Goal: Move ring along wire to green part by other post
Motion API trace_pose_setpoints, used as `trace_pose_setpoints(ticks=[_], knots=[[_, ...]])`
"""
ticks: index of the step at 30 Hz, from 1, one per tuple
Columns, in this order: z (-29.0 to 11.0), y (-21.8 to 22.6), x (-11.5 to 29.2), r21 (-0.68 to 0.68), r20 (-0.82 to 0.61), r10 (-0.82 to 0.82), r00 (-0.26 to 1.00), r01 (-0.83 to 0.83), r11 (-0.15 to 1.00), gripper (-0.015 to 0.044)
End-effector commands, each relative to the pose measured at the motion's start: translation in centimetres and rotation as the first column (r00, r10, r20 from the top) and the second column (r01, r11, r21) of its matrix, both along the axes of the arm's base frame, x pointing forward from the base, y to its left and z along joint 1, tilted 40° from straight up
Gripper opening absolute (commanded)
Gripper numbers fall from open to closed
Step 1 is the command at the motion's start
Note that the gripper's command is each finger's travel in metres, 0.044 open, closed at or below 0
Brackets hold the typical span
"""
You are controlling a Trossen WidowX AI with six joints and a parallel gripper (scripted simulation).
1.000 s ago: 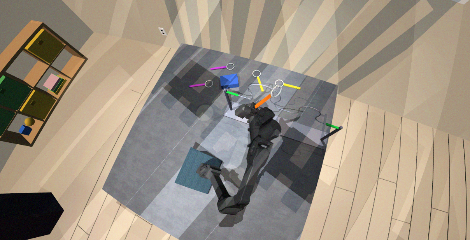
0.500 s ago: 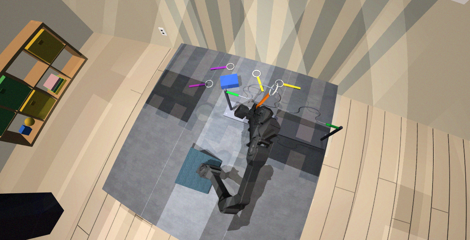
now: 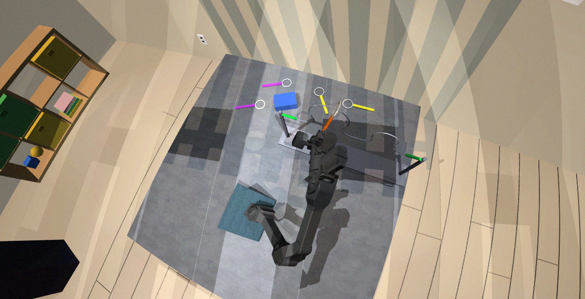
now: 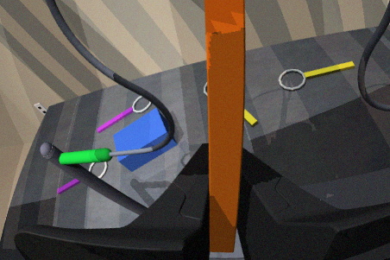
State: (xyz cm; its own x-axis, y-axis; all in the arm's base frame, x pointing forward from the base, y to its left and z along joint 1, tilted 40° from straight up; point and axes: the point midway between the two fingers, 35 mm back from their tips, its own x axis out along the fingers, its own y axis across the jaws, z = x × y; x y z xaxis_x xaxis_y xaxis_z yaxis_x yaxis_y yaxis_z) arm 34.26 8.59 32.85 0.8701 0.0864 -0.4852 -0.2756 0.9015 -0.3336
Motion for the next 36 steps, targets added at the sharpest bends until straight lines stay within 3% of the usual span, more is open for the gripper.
trace_pose_setpoints(ticks=[1,36], knots=[[0.1,-0.1,0.0,-0.066,0.010,0.002,1.000,-0.001,0.998,-0.0150],[1.2,-1.4,0.3,-0.494,0.091,0.024,0.996,0.024,0.869,-0.0150]])
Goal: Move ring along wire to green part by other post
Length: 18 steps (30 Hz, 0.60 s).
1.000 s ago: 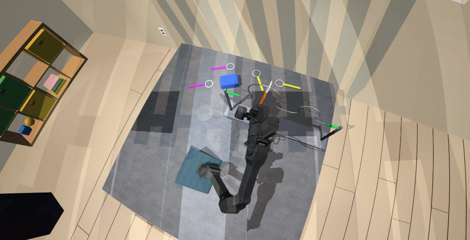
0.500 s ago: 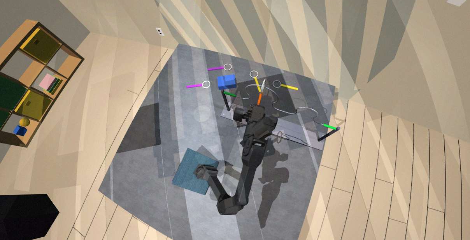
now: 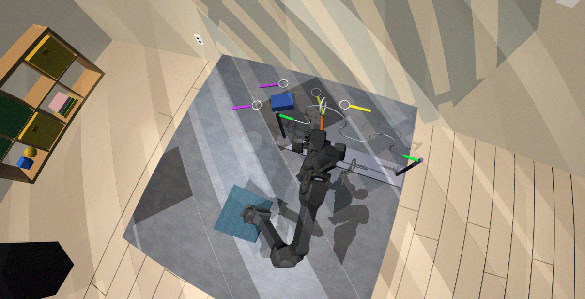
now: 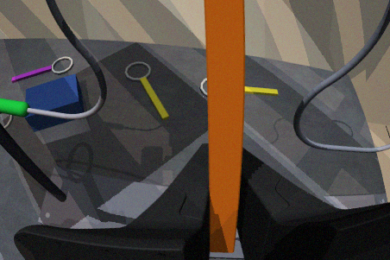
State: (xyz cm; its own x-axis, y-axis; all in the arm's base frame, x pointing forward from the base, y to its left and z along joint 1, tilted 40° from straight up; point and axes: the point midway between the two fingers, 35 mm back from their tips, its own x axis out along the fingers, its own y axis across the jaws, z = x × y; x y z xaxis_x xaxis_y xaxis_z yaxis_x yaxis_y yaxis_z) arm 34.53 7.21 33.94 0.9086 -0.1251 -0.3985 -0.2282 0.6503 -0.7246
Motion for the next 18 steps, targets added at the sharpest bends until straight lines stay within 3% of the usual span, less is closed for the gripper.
trace_pose_setpoints(ticks=[1,18], knots=[[0.14,-0.07,0.01,-0.064,0.012,0.001,1.000,-0.001,0.998,-0.0150],[0.88,-0.46,0.09,-0.280,0.052,0.009,0.999,0.006,0.960,-0.0150]])
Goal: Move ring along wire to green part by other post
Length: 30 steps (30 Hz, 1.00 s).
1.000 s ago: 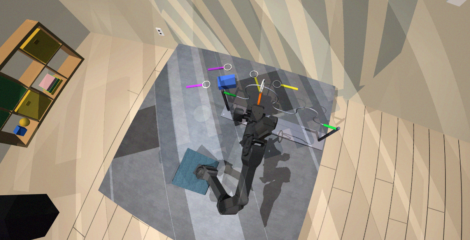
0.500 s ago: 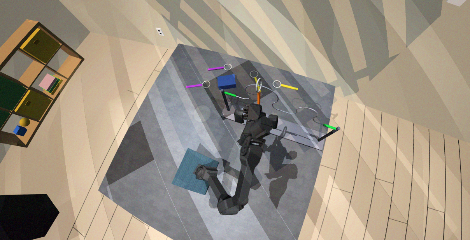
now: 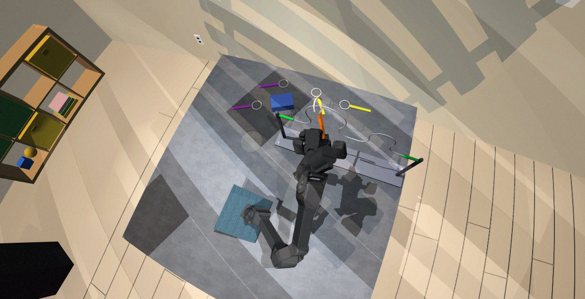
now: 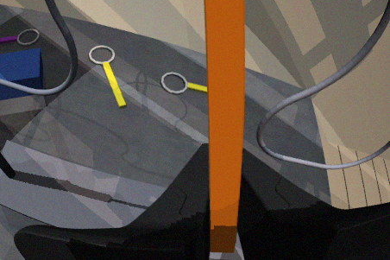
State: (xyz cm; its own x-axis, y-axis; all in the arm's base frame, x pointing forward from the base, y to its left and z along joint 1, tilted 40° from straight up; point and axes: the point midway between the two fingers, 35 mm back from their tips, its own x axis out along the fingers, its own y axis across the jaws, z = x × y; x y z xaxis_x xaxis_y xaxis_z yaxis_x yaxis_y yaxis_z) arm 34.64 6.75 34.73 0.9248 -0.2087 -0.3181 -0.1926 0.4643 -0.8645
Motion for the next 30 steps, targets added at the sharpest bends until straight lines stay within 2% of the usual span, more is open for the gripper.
trace_pose_setpoints(ticks=[1,30], knots=[[0.1,0.0,0.0,-0.064,0.010,0.001,1.000,0.000,0.998,-0.0150],[1.5,-0.3,0.0,-0.425,0.078,0.019,0.997,0.016,0.905,-0.0150]])
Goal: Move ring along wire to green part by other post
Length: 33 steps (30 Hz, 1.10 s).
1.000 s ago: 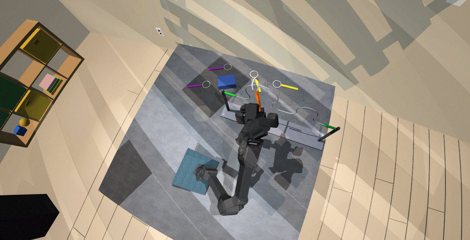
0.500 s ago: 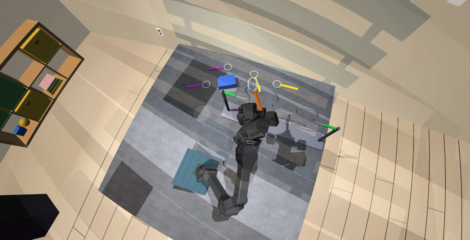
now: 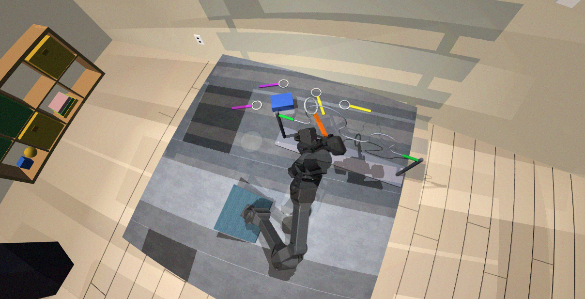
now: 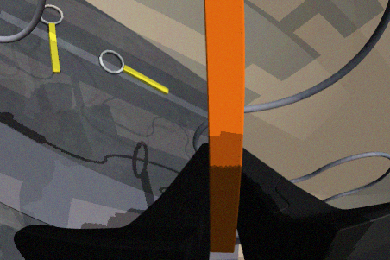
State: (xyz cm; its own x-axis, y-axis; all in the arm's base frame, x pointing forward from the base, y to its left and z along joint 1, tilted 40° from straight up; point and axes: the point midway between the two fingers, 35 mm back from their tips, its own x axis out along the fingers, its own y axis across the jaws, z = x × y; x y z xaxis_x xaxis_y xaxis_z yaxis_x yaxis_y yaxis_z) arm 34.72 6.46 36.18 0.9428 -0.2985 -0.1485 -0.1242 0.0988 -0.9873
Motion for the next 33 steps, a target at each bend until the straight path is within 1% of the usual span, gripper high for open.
trace_pose_setpoints(ticks=[1,17,33], knots=[[0.2,0.0,0.0,-0.063,0.010,-0.001,1.000,0.001,0.998,-0.0150],[0.9,0.1,-0.1,-0.267,0.048,0.006,0.999,0.007,0.964,-0.0150],[1.7,0.4,-0.1,-0.459,0.084,0.021,0.996,0.020,0.888,-0.0150]])
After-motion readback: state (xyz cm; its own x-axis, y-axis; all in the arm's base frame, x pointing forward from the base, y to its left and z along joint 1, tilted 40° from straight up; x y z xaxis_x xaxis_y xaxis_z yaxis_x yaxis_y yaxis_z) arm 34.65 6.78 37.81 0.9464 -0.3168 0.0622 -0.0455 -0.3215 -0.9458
